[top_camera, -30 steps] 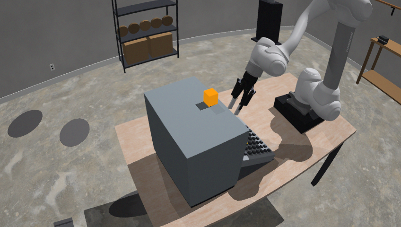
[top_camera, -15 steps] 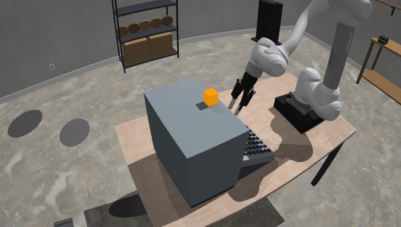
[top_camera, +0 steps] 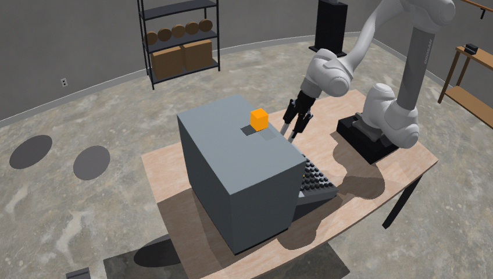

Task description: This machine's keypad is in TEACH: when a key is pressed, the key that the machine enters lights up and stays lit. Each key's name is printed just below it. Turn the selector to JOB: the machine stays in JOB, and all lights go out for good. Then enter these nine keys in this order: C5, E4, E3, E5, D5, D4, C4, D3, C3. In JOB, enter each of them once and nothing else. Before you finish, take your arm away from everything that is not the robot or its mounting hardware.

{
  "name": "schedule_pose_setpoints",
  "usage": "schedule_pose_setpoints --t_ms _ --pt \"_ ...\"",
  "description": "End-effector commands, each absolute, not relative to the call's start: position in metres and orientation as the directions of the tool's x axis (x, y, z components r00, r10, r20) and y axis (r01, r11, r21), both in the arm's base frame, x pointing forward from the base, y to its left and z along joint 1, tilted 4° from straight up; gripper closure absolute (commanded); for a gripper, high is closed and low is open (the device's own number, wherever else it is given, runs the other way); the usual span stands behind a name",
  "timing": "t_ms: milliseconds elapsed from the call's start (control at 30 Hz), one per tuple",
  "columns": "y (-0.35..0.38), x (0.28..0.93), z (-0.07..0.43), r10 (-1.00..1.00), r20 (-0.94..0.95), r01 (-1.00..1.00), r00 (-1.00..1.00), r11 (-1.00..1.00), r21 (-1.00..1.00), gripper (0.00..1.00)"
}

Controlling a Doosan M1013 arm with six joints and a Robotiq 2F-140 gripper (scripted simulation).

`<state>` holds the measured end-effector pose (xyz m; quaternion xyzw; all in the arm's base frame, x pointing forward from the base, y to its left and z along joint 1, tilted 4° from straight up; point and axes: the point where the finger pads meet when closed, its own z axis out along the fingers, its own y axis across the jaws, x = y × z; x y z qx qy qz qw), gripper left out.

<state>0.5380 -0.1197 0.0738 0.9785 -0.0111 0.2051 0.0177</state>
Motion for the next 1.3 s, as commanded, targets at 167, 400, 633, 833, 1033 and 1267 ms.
schedule_pose_setpoints --t_ms 167,400,633,833,1033,1267 --pt "-0.120 0.540 0.068 -0.015 0.402 -0.029 0.916 -0.999 0.030 0.67" --pt "-0.120 0.543 0.063 -0.015 0.402 -0.029 0.916 -0.999 0.030 0.67" --pt "-0.120 0.544 0.060 -0.015 0.402 -0.029 0.916 -0.999 0.030 0.67" --pt "-0.120 0.544 0.060 -0.015 0.402 -0.029 0.916 -0.999 0.030 0.67" --pt "-0.120 0.544 0.060 -0.015 0.402 -0.029 0.916 -0.999 0.030 0.67" --pt "-0.120 0.544 0.060 -0.015 0.402 -0.029 0.916 -0.999 0.030 0.67"
